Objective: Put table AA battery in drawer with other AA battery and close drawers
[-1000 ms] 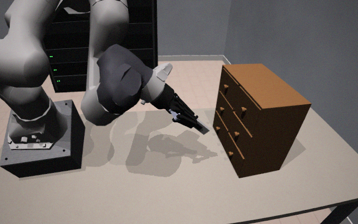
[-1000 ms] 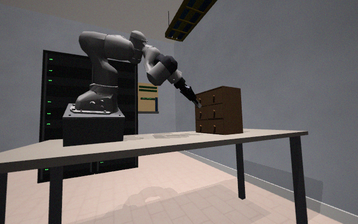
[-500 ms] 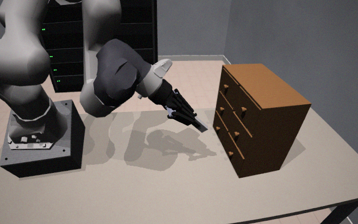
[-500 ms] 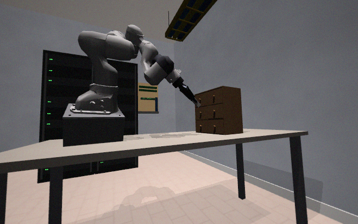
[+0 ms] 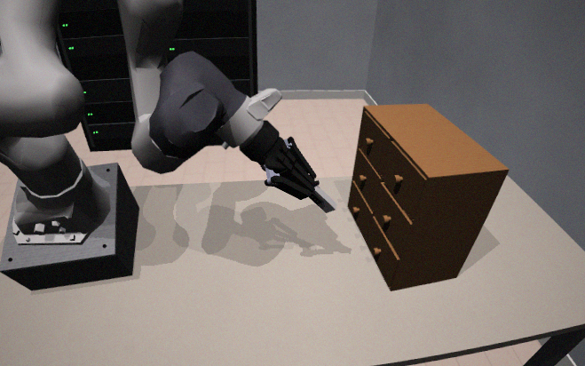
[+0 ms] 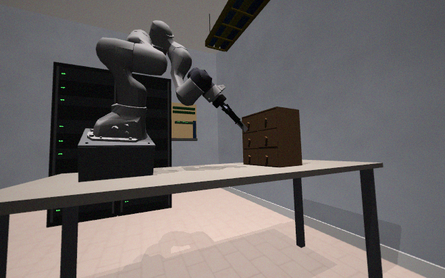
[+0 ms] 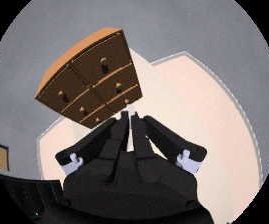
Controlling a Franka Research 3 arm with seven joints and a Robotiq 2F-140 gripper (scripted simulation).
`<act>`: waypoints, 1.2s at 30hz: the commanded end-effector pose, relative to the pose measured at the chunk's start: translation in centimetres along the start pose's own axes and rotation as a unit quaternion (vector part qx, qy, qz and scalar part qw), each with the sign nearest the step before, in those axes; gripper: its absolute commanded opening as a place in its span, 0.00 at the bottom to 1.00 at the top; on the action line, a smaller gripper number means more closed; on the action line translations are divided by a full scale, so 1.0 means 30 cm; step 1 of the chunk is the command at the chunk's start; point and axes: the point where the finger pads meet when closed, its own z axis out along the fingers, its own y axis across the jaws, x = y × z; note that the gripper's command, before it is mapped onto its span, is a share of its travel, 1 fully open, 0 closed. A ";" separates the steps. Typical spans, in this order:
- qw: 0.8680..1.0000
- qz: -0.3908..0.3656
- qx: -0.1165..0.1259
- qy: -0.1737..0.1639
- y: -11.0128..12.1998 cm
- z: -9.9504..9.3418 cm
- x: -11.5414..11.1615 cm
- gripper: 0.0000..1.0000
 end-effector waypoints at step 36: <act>0.892 0.413 -0.185 0.005 0.068 -0.116 0.012 0.00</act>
